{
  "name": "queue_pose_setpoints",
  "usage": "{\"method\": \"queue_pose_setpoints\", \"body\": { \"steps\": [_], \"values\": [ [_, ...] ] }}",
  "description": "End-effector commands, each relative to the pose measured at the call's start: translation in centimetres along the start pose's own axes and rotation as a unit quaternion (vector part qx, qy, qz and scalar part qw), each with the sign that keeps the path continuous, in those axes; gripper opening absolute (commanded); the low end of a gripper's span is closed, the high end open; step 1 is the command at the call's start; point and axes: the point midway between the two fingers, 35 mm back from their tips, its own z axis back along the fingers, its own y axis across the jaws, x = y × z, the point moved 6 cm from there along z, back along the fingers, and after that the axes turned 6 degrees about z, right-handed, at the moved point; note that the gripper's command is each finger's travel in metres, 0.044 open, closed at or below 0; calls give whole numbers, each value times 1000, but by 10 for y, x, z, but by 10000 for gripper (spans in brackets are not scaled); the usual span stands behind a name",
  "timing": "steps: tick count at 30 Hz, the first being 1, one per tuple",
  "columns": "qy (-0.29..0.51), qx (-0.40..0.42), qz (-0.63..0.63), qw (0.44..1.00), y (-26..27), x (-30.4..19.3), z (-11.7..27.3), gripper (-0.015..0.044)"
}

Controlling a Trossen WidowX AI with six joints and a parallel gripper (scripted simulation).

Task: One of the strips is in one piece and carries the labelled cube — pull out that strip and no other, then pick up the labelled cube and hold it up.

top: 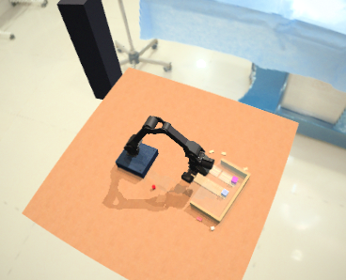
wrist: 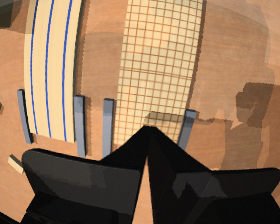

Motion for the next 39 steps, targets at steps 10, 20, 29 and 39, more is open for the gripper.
{"method": "queue_pose_setpoints", "body": {
  "steps": [10,20,29,39],
  "values": [
    [5,-3,-3,1000,-1,-2,-24,0],
    [5,-3,-3,1000,-1,-2,-25,0],
    [5,-3,-3,1000,-1,-2,-26,0],
    [5,-3,-3,1000,-1,-2,-26,0]
  ]
}}
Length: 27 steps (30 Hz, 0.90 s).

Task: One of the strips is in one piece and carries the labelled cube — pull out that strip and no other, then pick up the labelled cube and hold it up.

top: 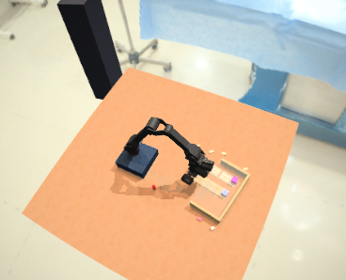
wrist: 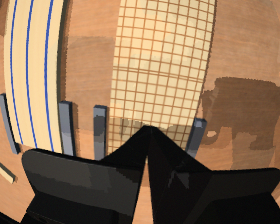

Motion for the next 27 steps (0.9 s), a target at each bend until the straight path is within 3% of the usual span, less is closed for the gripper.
{"method": "queue_pose_setpoints", "body": {
  "steps": [1,27],
  "values": [
    [0,-2,-3,1000,0,0,-1,0],
    [0,-2,-3,1000,0,0,-3,0]
  ]
}}
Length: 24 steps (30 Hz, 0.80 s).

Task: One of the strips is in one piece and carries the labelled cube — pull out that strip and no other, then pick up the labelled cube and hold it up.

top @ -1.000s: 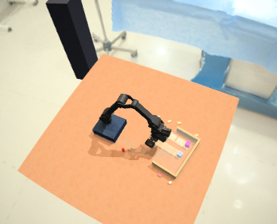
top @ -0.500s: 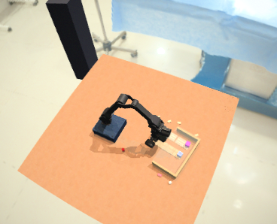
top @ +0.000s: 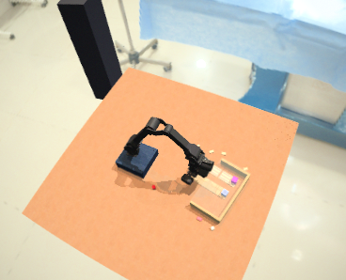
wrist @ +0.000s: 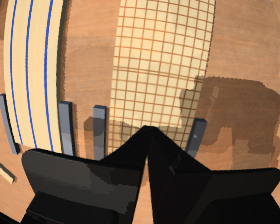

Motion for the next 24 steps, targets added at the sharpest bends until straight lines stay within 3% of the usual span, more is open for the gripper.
{"method": "queue_pose_setpoints", "body": {
  "steps": [1,24],
  "values": [
    [0,-2,-3,1000,0,0,-3,0],
    [0,-2,-3,1000,0,-3,-5,0]
  ]
}}
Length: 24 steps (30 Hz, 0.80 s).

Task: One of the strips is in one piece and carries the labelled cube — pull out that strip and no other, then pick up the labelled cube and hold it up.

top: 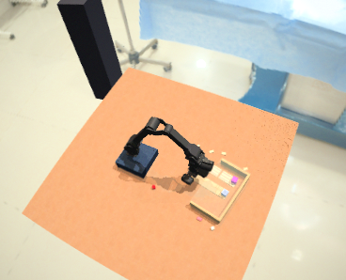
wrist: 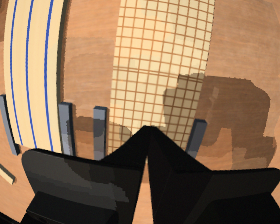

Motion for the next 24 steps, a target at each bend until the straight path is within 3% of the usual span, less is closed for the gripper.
{"method": "queue_pose_setpoints", "body": {
  "steps": [1,24],
  "values": [
    [1,-1,-3,1000,0,-4,-3,0],
    [2,-1,-3,1000,5,-41,-5,0]
  ]
}}
